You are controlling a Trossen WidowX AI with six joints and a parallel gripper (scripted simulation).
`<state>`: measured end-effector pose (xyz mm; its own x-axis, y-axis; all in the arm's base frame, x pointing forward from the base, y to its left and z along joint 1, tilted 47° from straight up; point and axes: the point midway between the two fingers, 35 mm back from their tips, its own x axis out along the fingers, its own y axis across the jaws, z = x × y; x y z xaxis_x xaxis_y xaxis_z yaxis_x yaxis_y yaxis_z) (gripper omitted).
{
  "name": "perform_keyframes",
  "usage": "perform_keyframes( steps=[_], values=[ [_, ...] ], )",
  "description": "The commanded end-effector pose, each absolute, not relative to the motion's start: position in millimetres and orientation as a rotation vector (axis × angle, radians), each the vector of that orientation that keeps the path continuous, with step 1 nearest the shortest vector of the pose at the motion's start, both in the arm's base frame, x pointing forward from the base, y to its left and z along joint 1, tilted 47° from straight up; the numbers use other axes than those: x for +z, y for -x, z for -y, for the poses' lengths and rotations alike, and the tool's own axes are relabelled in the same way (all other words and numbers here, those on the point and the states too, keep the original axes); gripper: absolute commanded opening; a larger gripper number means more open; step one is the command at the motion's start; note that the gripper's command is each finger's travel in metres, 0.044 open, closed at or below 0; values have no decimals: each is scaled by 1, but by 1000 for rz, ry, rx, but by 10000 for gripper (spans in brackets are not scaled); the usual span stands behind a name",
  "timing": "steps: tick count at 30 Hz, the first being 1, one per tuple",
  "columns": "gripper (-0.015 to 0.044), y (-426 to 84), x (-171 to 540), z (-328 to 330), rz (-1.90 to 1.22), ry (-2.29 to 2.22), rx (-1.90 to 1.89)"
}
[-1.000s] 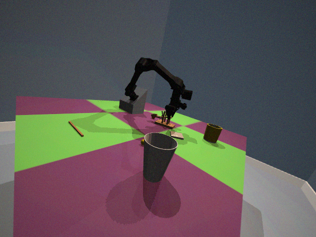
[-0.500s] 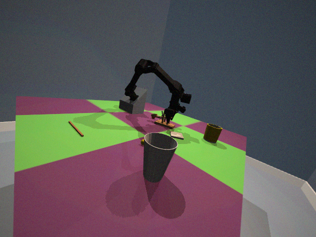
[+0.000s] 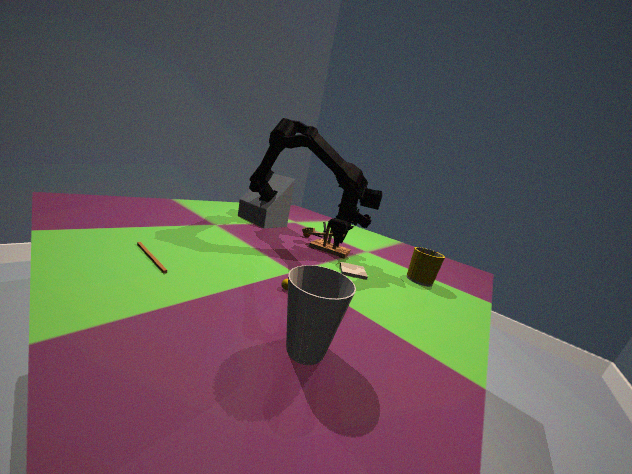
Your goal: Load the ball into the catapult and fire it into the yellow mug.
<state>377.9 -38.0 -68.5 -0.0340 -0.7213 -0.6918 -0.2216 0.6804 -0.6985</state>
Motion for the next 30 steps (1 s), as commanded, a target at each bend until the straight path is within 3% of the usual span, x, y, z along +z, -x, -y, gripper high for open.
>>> perform_keyframes(
  steps=[1,6,11,30],
  values=[
    [145,-378,-68,38,-1594,790,-477],
    [111,-378,-68,38,-1594,790,-477],
    [0,-380,-36,3,-1594,790,-476],
    [0,-381,-50,19,-1594,796,-474]
  ],
)
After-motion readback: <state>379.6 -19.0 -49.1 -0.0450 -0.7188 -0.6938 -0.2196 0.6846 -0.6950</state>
